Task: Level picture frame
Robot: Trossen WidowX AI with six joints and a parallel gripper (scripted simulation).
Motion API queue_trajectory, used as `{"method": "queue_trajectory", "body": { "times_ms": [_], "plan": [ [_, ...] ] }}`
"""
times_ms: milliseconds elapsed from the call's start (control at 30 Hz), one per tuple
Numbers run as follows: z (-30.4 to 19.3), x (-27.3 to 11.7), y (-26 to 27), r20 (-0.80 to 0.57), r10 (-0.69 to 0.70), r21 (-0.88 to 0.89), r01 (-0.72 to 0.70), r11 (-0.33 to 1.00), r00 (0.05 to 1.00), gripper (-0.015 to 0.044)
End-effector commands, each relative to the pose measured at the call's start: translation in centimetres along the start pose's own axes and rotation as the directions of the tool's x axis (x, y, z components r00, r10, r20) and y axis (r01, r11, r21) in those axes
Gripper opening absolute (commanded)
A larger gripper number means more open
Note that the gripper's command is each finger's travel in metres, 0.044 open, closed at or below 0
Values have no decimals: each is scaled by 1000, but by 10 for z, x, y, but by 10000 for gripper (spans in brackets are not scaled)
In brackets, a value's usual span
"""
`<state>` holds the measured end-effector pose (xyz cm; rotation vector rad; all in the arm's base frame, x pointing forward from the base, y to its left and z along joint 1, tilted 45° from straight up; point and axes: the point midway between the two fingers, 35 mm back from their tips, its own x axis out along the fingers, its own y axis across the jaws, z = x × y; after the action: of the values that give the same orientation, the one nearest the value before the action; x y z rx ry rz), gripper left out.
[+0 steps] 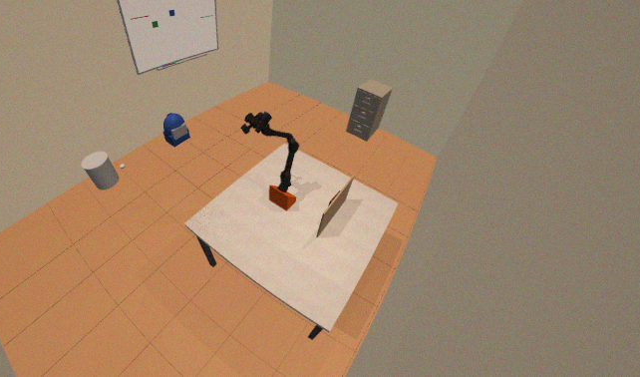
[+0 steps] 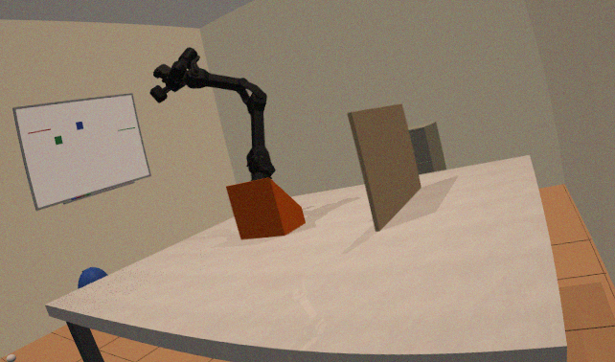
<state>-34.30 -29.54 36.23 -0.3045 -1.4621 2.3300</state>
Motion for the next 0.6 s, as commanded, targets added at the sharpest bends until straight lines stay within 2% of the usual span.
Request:
{"method": "queue_trajectory", "body": {
  "times_ms": [0,133,167,267,367,567],
  "plan": [
    [1,-3,0,10,4,11,-4,1000,1000,374],
    [14,-65,-3,215,91,206,-136,969,972,269],
    [16,-84,-5,275,116,257,-189,948,954,260],
    [16,-134,-10,431,181,365,-354,861,884,260],
    [11,-188,-15,587,247,426,-554,715,771,260],
    [-16,-277,-26,797,335,385,-851,357,502,260]
  ]
}}
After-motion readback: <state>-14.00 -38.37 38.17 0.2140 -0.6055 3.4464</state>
